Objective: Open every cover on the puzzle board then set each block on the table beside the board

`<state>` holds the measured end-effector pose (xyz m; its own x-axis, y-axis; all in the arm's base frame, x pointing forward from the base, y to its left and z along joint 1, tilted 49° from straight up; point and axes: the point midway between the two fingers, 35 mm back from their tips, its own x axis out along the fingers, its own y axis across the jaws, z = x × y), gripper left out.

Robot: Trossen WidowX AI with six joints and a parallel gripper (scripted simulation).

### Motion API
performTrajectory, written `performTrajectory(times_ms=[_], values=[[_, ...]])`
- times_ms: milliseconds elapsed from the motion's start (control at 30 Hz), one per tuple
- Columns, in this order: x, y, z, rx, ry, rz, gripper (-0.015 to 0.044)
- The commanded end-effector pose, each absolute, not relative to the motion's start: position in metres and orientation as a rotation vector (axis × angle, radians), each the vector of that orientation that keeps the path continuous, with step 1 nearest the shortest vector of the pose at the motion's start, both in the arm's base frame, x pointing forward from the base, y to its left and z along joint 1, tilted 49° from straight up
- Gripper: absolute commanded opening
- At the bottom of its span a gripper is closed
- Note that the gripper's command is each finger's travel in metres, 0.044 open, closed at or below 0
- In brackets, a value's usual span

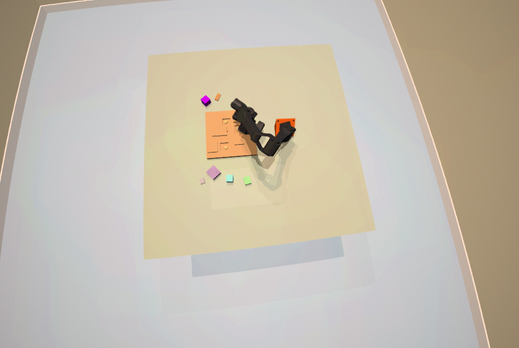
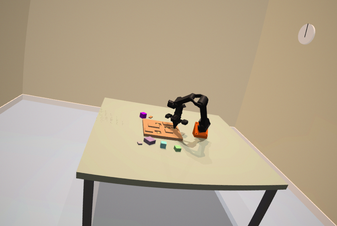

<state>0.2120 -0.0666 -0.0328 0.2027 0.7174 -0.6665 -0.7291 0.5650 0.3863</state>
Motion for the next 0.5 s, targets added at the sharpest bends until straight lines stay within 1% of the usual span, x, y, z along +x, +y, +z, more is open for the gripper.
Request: performTrajectory(times_ms=[0, 133, 400, 467], values=[[0.2102, -0.0662, -0.0356, -0.019, 0.927, 1.017, 0.0000], [0.2102, -0.0662, -0.0356, 0.109, 1.003, 0.943, 0.0000], [0.2095, -0.0658, -0.0354, 0.737, 1.316, 0.521, 0.0000], [0.2094, -0.0657, -0.0353, 0.701, 1.300, 0.549, 0.0000]])
